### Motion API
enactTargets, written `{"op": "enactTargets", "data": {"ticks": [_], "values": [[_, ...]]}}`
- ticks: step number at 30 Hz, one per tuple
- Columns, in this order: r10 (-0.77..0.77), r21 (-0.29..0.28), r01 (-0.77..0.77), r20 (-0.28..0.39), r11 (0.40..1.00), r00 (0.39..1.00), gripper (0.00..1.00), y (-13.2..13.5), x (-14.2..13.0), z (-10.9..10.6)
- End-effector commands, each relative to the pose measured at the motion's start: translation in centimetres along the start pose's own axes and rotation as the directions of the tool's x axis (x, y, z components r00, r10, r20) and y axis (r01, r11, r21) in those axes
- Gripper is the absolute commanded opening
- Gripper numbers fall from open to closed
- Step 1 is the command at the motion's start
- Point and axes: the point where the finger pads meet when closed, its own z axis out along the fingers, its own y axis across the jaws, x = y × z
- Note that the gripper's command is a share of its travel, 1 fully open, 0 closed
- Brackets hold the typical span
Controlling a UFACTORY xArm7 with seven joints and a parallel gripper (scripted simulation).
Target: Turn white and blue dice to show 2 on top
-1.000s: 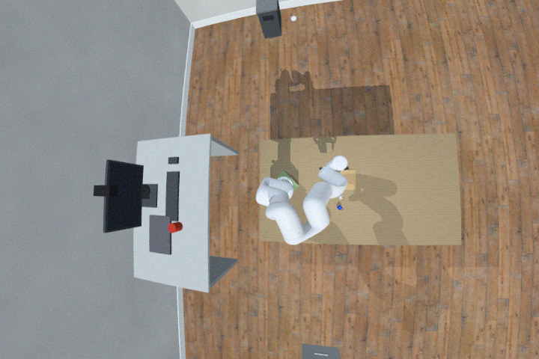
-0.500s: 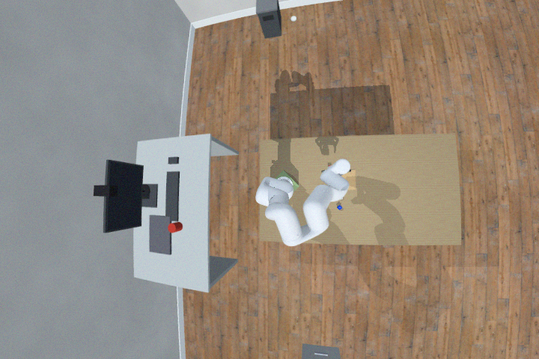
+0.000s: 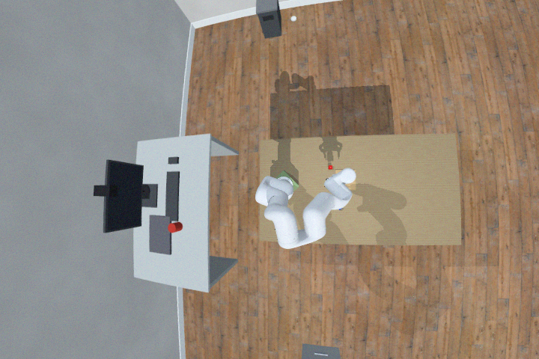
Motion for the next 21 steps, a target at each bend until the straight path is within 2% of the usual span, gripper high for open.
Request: {"op": "enactTargets", "data": {"ticks": [1, 7, 9, 21], "values": [[-0.01, -0.001, 0.01, 0.005, 1.0, 1.0, 1.0, -0.3, 0.1, -0.1], [-0.01, -0.001, 0.01, 0.005, 1.0, 1.0, 1.0, -0.3, 0.1, -0.1], [-0.061, 0.001, 0.061, 0.003, 0.998, 0.998, 1.0, -2.0, 6.4, 0.1], [-0.061, 0.001, 0.061, 0.003, 0.998, 0.998, 1.0, -2.0, 6.4, 0.1]]}}
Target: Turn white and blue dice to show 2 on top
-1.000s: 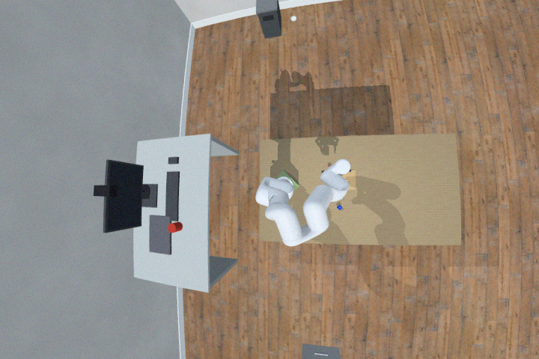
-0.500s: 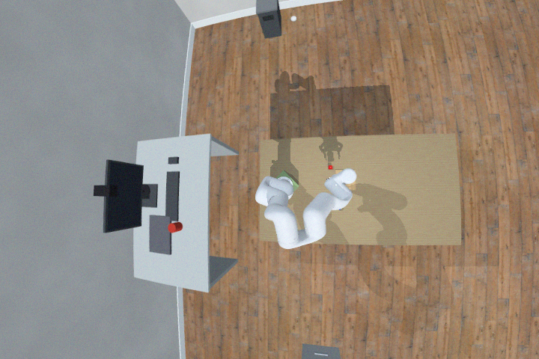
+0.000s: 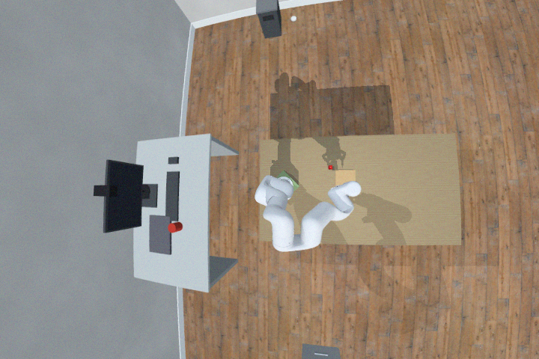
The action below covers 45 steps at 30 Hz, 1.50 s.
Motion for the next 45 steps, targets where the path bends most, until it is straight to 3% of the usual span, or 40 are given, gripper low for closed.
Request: {"op": "enactTargets", "data": {"ticks": [1, 3, 5, 45], "values": [[-0.001, 0.002, 0.001, 0.001, 1.0, 1.0, 1.0, -0.2, 0.1, -0.1], [-0.001, 0.002, 0.001, 0.001, 1.0, 1.0, 1.0, -0.2, 0.1, -0.1], [-0.033, 0.0, 0.033, -0.005, 0.999, 0.999, 1.0, -0.3, 4.6, 0.2], [-0.009, -0.003, 0.009, -0.002, 1.0, 1.0, 1.0, -0.2, 5.4, 0.4]]}}
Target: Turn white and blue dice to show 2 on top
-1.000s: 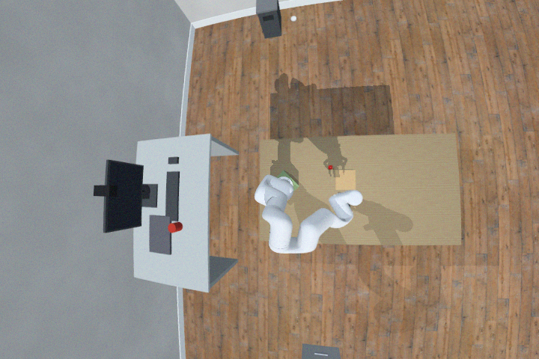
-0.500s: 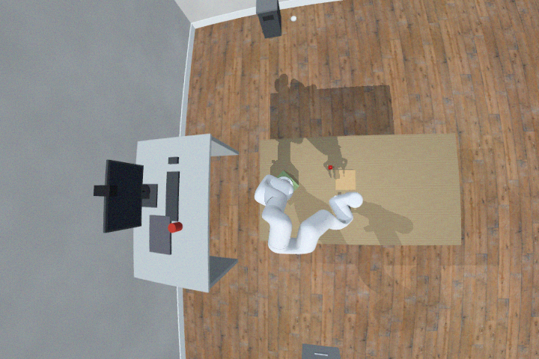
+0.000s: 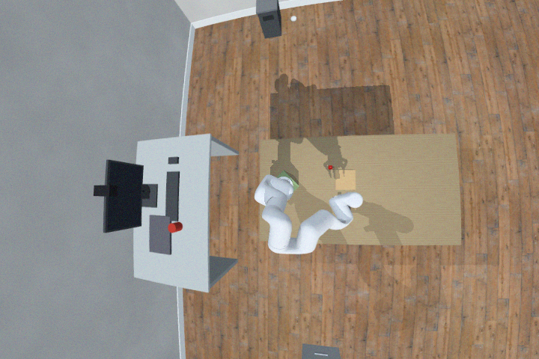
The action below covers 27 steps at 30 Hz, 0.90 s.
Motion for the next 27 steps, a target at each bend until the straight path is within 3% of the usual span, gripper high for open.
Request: {"op": "enactTargets", "data": {"ticks": [1, 3, 9, 10, 15, 23, 26, 27], "values": [[0.063, -0.003, -0.063, 0.008, 0.998, 0.998, 1.0, -0.1, -0.3, 0.1], [0.184, -0.015, -0.184, 0.021, 0.983, 0.983, 1.0, 0.0, -0.9, 0.4], [0.273, -0.024, -0.272, 0.028, 0.962, 0.962, 1.0, 0.1, -1.2, 0.7], [0.363, -0.034, -0.362, 0.032, 0.932, 0.931, 1.0, 0.1, -1.5, 0.9], [0.479, -0.045, -0.477, 0.033, 0.878, 0.877, 1.0, 0.1, -1.8, 1.3], [0.685, -0.058, -0.683, 0.026, 0.728, 0.728, 1.0, 0.1, -2.1, 2.1], [0.689, -0.058, -0.687, 0.026, 0.724, 0.724, 1.0, 0.1, -2.1, 2.1], [0.766, -0.06, -0.764, 0.02, 0.643, 0.643, 1.0, 0.1, -2.0, 2.5]]}}
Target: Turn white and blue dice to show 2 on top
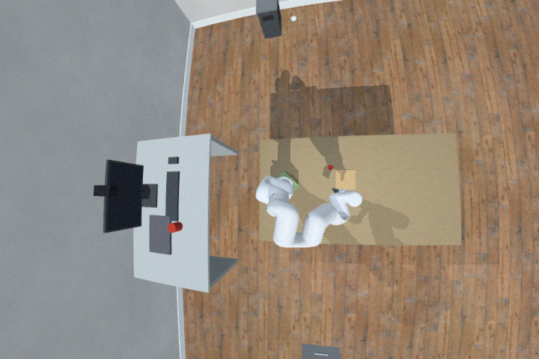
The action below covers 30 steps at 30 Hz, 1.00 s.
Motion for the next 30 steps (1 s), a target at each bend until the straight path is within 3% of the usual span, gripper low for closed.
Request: {"op": "enactTargets", "data": {"ticks": [1, 6, 13, 16, 17, 23, 26, 27, 30], "values": [[0.173, 0.006, -0.173, -0.002, 0.985, 0.985, 1.0, -0.1, -0.1, 0.6], [0.305, 0.012, -0.305, 0.0, 0.952, 0.952, 1.0, -0.3, 0.0, 1.0], [0.51, 0.029, -0.51, 0.005, 0.86, 0.86, 1.0, -0.7, 0.5, 1.7], [0.518, 0.03, -0.518, 0.005, 0.855, 0.855, 1.0, -0.7, 0.5, 1.7], [0.598, 0.04, -0.598, 0.01, 0.801, 0.802, 1.0, -0.9, 0.8, 2.0], [0.729, 0.061, -0.729, 0.024, 0.682, 0.684, 1.0, -1.3, 1.4, 2.5], [0.751, 0.066, -0.751, 0.027, 0.657, 0.659, 1.0, -1.4, 1.6, 2.6], [0.751, 0.066, -0.751, 0.027, 0.657, 0.659, 0.42, -1.4, 1.6, 2.6], [0.751, 0.066, -0.751, 0.027, 0.657, 0.659, 0.42, -1.4, 1.6, 2.6]]}}
